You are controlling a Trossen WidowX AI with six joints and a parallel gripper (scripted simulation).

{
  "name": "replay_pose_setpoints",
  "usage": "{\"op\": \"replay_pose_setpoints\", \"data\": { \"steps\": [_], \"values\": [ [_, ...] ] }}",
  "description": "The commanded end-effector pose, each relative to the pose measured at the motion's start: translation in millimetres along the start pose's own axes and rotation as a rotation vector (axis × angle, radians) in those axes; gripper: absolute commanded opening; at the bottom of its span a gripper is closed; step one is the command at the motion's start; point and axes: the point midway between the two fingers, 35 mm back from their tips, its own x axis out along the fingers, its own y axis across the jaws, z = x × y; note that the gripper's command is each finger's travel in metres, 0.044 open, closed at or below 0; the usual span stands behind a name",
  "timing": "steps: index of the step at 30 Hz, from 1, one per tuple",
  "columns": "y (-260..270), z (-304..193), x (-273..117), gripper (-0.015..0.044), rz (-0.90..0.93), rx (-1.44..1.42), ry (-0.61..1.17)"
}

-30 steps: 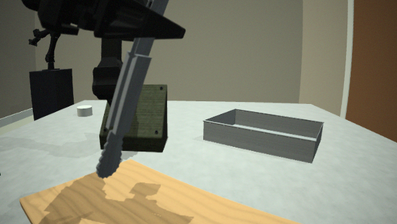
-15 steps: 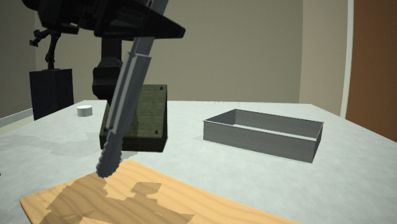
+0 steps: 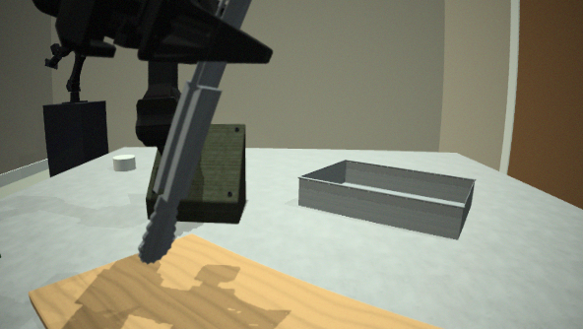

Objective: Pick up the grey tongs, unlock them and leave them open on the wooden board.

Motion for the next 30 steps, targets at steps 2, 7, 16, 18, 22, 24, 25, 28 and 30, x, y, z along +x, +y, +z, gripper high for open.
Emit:
{"op": "replay_pose_setpoints", "data": {
  "steps": [2, 7, 16, 18, 22, 24, 25, 28, 30],
  "values": [
    [-4, -12, 8, -0.0150, 0.014, 0.056, 0.067],
    [-7, -29, 18, -0.0150, 0.030, 0.116, 0.166],
    [-7, -58, 34, -0.0150, 0.058, 0.196, 0.355],
    [-7, -64, 37, -0.0150, 0.064, 0.208, 0.399],
    [-5, -75, 44, -0.0150, 0.075, 0.226, 0.481],
    [-4, -80, 47, -0.0150, 0.081, 0.232, 0.518],
    [-4, -82, 49, -0.0150, 0.083, 0.234, 0.540],
    [-3, -90, 53, -0.0150, 0.086, 0.236, 0.606],
    [-2, -94, 55, -0.0150, 0.088, 0.235, 0.651]
  ]
}}
